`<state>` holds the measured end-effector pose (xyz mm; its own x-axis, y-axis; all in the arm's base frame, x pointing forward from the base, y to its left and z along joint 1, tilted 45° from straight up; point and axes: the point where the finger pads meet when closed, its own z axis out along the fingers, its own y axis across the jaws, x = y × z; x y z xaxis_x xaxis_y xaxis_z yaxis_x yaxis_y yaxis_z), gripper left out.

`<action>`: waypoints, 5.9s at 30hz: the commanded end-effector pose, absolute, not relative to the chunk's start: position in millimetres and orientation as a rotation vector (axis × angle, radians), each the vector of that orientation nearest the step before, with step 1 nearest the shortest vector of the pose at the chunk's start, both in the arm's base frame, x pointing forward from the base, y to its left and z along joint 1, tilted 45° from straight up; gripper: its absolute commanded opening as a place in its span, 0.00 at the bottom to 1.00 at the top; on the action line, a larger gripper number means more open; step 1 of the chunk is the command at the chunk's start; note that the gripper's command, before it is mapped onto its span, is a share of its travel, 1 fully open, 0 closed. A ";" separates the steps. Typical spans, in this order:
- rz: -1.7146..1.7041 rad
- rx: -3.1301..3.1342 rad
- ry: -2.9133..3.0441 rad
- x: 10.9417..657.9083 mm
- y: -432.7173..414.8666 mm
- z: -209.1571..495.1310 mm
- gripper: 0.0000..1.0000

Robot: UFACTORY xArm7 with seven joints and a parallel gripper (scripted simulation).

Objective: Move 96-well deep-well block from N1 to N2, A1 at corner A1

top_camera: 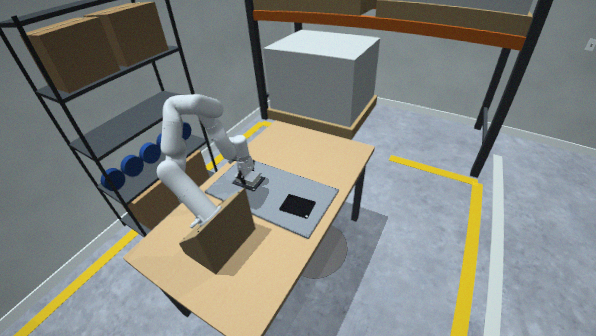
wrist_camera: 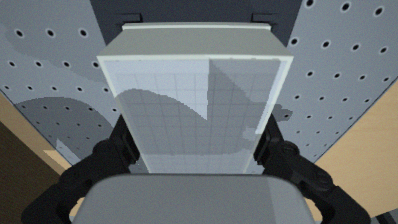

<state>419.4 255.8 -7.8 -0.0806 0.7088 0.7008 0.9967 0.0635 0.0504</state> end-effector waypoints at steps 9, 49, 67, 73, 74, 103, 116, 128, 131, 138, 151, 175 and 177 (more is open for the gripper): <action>-0.751 -1.698 -1.844 420.9 254.5 -7.2 0.00; -0.751 -1.698 -1.844 420.8 254.5 -7.2 0.00; -0.751 -1.698 -1.844 420.9 250.7 -3.4 0.00; -0.751 -1.699 -1.844 420.9 247.9 -0.5 0.00; -0.751 -1.699 -1.844 421.0 247.4 0.0 0.00; -0.751 -1.699 -1.844 421.1 236.9 10.6 0.00; -0.751 -1.699 -1.844 421.2 224.0 23.7 0.00; -0.751 -1.699 -1.844 421.4 209.9 37.9 0.00; -0.751 -1.699 -1.844 421.4 208.7 39.1 0.00; -0.751 -1.699 -1.844 421.5 200.5 47.4 0.00; -0.751 -1.699 -1.844 421.6 193.0 55.0 0.00; -0.771 -1.658 -1.893 417.6 155.0 17.7 0.00; -0.771 -1.658 -1.893 417.1 150.3 13.0 0.00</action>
